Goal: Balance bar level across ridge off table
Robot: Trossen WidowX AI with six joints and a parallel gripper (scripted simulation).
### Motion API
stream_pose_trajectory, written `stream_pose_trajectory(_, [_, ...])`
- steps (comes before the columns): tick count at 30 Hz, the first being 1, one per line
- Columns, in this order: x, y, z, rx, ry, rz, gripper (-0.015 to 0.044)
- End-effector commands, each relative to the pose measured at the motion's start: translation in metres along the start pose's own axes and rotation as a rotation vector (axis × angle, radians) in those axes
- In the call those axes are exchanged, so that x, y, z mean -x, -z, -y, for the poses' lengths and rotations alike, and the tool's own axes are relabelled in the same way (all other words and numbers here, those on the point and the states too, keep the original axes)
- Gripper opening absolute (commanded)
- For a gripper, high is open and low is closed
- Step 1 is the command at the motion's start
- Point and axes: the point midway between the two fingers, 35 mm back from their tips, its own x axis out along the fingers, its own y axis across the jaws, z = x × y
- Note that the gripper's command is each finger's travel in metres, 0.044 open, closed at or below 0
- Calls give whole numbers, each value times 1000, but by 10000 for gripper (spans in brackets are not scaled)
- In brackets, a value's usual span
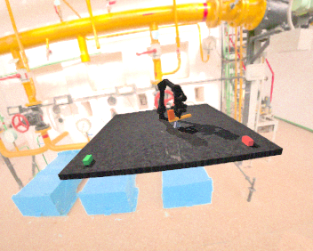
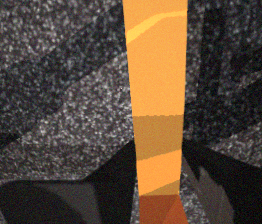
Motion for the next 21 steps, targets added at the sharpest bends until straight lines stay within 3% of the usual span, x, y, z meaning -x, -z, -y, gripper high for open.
stream_pose_trajectory(1, [0,0,1,-2,3,4,0])
stream_pose_trajectory(21, [-2,0,1,-2,3,4,0])
